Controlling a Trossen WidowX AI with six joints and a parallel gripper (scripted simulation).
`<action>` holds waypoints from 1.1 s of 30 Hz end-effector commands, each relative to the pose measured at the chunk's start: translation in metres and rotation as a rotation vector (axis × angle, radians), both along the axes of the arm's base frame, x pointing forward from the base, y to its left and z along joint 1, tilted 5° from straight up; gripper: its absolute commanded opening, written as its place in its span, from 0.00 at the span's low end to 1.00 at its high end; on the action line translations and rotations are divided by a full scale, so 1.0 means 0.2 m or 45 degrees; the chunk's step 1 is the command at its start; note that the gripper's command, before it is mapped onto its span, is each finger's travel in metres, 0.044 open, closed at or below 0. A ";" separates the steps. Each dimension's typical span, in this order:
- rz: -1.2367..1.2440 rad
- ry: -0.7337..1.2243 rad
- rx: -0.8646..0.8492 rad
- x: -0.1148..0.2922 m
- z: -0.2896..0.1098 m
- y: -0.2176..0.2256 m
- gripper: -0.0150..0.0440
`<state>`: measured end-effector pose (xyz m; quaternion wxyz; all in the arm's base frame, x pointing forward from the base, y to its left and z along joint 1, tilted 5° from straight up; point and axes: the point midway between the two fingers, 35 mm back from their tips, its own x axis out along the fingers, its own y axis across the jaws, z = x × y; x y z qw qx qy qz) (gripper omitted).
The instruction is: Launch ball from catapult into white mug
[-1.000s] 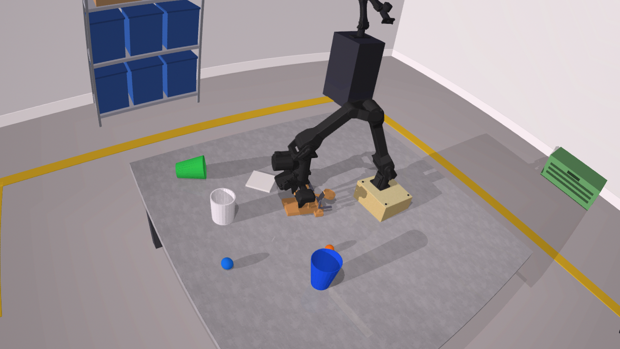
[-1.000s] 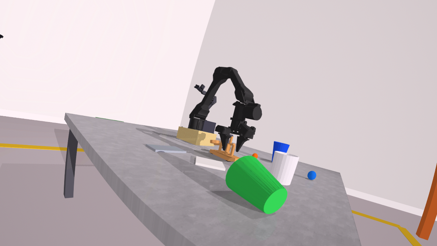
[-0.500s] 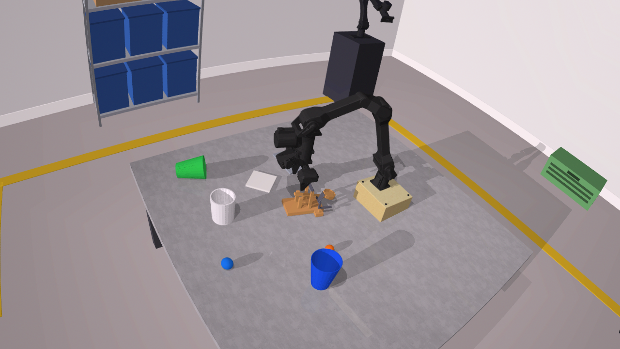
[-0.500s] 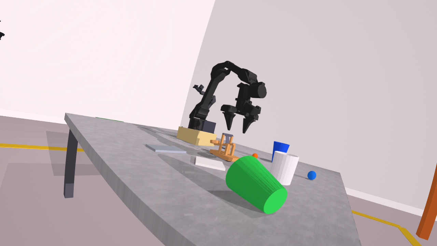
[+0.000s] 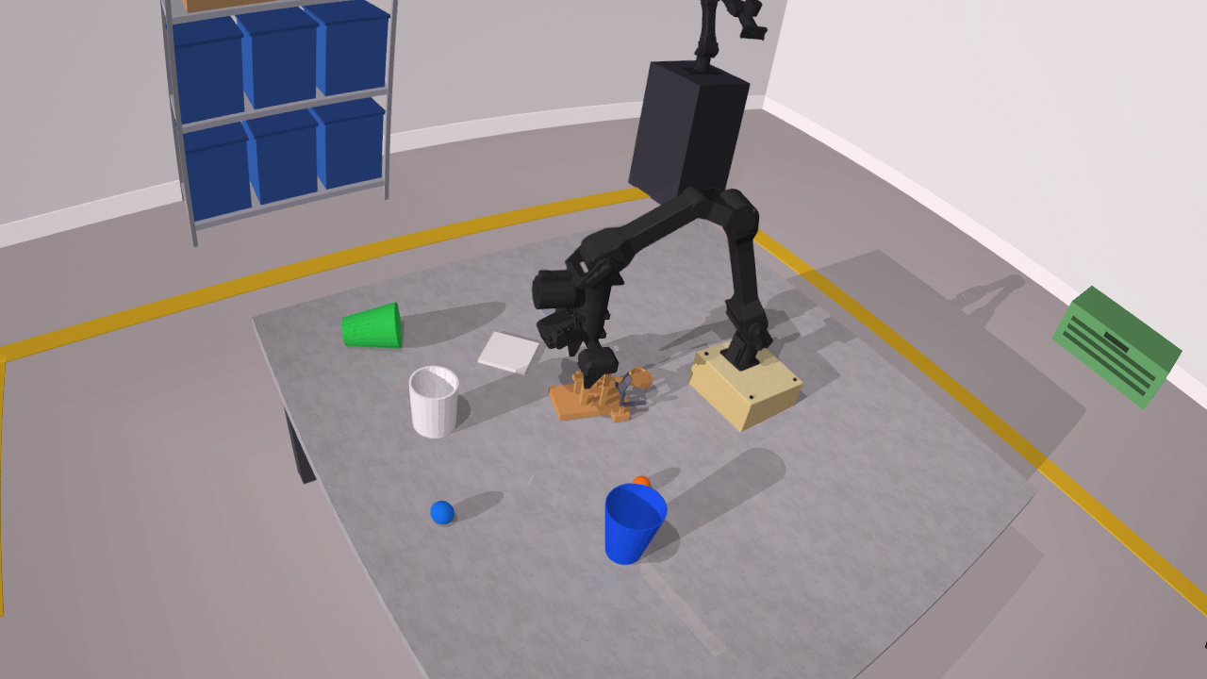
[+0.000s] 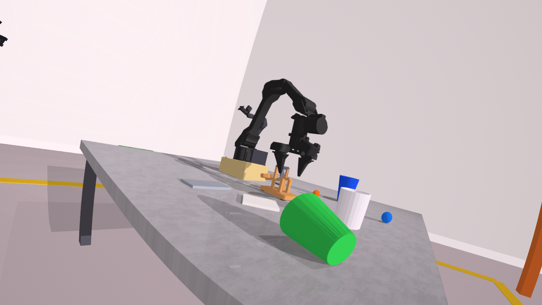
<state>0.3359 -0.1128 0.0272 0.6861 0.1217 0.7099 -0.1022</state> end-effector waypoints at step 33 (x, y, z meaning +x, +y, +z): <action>-0.002 0.011 0.002 -0.02 -0.27 0.01 1.00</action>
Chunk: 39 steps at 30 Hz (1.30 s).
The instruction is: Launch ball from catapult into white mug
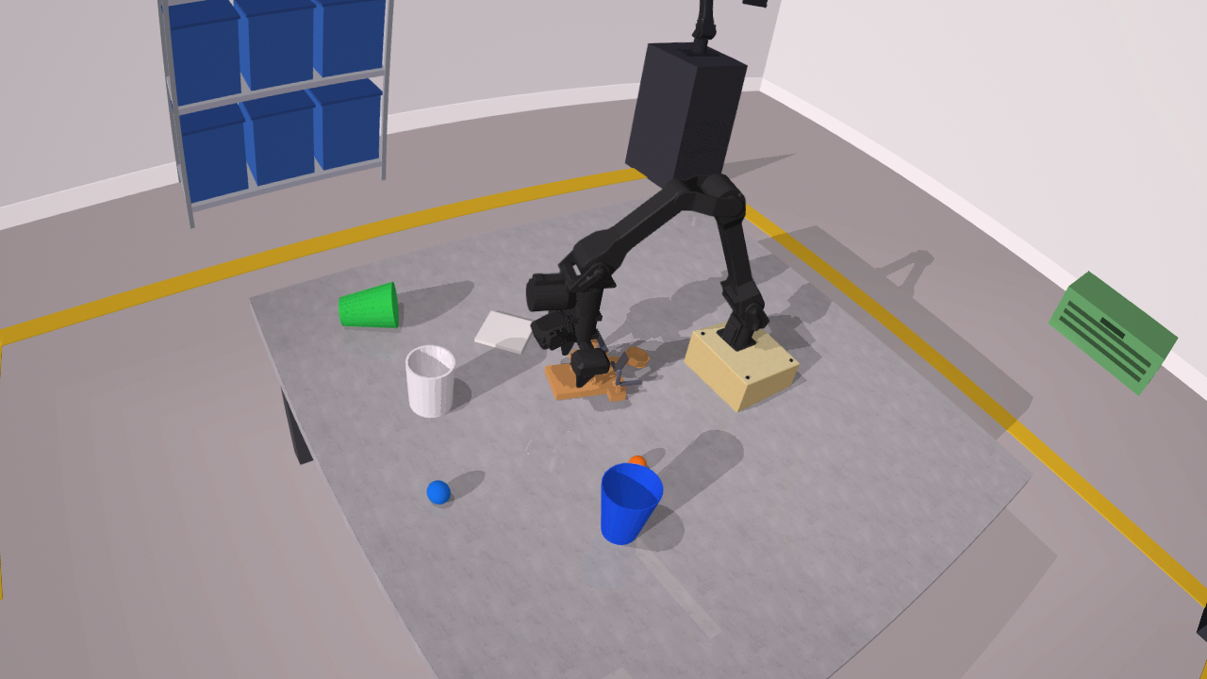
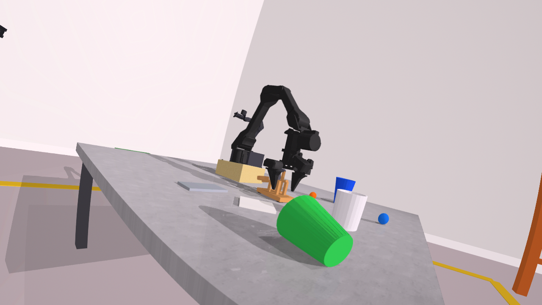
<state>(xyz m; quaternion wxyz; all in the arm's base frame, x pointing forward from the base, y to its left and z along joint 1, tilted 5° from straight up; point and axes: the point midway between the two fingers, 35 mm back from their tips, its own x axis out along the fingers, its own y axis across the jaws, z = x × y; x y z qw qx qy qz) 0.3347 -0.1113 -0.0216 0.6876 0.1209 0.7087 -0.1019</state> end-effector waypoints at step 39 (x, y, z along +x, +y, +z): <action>-0.003 0.011 0.002 0.01 0.19 -0.01 0.25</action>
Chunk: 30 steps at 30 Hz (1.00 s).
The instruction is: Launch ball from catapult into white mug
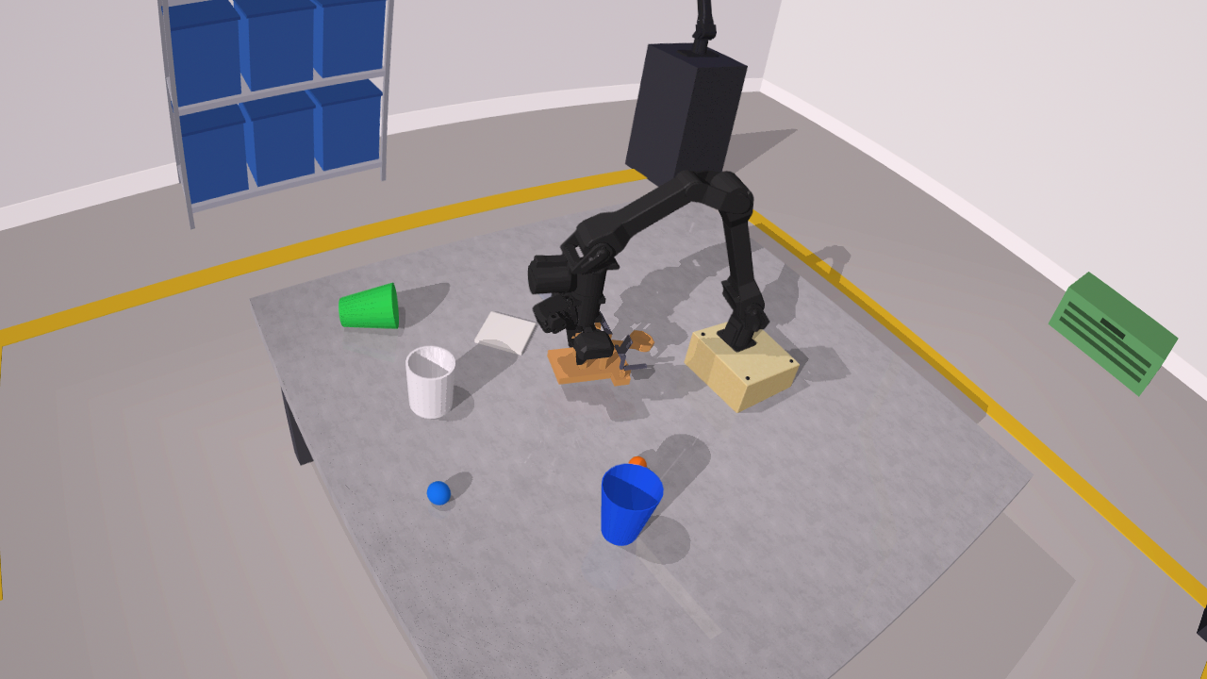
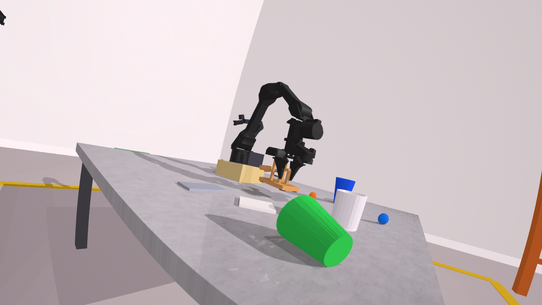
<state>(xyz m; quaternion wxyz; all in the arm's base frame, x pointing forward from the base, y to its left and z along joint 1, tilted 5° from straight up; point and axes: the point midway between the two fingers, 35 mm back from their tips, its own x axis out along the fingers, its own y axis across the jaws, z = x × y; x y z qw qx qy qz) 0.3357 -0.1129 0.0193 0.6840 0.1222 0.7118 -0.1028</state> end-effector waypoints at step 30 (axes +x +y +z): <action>0.002 0.000 0.000 -0.01 -0.20 0.01 0.25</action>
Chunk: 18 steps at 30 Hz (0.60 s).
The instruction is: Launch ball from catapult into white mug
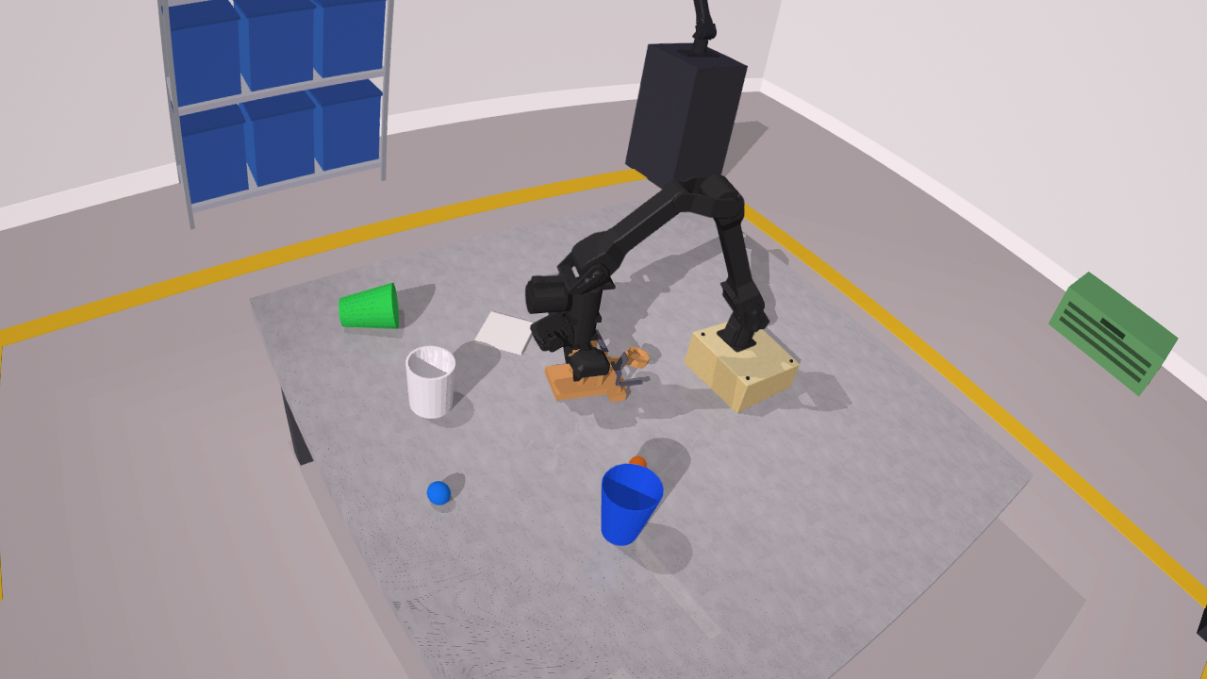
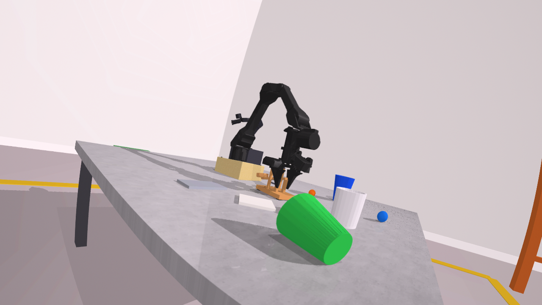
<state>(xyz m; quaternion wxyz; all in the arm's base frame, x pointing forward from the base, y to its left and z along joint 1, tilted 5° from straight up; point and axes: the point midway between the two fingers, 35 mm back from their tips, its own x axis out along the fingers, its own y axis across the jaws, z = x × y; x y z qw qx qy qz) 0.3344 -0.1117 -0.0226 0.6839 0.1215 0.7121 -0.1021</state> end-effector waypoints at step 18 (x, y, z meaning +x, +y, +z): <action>0.000 -0.001 0.000 0.01 0.06 0.00 0.97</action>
